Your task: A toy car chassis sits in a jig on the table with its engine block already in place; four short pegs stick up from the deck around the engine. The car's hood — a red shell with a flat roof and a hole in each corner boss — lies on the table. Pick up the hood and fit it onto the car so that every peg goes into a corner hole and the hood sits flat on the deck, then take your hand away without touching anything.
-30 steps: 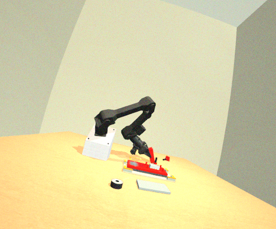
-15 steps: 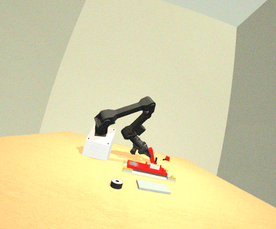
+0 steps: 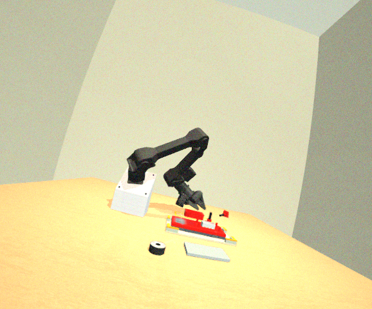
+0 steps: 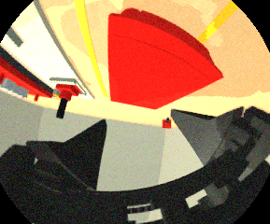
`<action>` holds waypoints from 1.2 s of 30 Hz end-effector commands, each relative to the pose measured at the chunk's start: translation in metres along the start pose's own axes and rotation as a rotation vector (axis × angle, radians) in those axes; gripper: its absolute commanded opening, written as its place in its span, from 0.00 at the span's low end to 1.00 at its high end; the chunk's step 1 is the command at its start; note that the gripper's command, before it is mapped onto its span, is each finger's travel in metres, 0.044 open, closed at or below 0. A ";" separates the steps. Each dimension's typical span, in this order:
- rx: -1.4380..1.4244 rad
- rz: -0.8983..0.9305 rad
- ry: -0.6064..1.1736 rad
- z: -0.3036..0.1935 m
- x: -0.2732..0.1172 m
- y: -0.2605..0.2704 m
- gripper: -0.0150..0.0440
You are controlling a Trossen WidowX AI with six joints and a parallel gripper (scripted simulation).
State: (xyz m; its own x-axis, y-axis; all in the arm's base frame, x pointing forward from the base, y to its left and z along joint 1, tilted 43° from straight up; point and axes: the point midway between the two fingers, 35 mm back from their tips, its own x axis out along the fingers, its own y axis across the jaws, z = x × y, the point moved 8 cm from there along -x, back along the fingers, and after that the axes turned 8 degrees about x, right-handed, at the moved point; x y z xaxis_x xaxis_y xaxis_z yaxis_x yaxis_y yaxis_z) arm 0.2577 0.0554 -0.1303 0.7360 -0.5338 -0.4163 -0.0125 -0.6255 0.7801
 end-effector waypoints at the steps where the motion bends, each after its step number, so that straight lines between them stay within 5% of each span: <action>1: -0.302 -0.004 -0.004 -0.005 -0.005 -0.001 1.00; 36: -3.787 -0.062 0.085 -0.030 -0.073 -0.005 1.00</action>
State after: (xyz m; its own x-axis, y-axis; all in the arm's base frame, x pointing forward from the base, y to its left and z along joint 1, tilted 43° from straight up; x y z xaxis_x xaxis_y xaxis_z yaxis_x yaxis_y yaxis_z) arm 0.2351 0.1037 -0.1059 0.7045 -0.5260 -0.4764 0.1389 0.7606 -0.6343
